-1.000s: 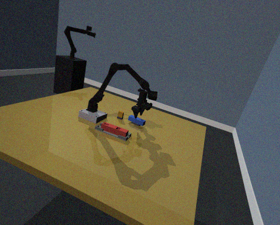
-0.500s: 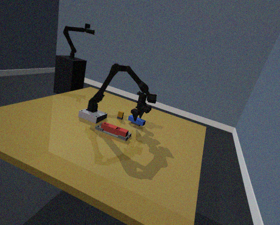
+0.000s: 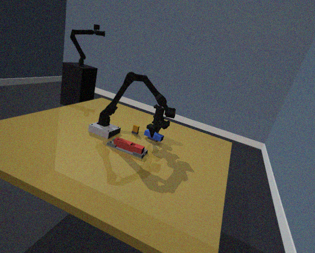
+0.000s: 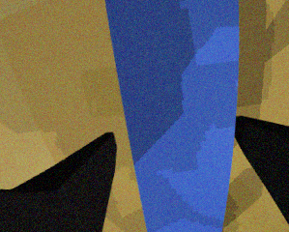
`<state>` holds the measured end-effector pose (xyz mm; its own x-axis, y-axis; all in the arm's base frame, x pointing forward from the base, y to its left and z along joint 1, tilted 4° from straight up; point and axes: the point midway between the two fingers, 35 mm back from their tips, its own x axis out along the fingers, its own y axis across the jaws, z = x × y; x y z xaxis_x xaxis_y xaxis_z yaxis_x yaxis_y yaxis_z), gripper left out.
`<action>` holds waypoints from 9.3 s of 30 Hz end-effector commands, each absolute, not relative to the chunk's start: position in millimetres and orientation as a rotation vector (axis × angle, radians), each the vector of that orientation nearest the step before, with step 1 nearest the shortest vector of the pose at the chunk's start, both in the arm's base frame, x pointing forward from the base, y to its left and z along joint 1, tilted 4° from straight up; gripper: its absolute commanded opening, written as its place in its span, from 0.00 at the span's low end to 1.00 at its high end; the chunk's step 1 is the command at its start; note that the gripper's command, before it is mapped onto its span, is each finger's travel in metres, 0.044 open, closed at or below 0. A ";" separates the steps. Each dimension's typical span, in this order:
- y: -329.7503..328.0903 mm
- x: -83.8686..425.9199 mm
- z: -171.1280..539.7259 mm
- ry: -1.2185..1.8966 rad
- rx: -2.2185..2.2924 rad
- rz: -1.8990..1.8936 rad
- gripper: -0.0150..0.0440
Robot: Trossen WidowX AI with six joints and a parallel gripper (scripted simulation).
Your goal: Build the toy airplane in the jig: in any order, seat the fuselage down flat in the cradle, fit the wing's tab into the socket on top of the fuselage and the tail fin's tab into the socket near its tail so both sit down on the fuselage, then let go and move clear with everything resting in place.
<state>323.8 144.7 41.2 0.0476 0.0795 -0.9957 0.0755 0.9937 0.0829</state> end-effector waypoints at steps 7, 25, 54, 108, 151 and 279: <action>144.7 321.9 37.1 1.537 0.129 -0.003 0.51; 143.9 326.5 79.1 1.536 0.129 -0.003 0.25; 134.9 317.6 163.8 1.536 0.128 -0.004 0.25; -27.7 327.4 126.1 1.445 0.760 -0.670 0.25; -125.3 290.9 99.6 1.259 1.212 -1.101 0.59; -130.6 293.6 141.1 1.538 0.178 -0.084 1.00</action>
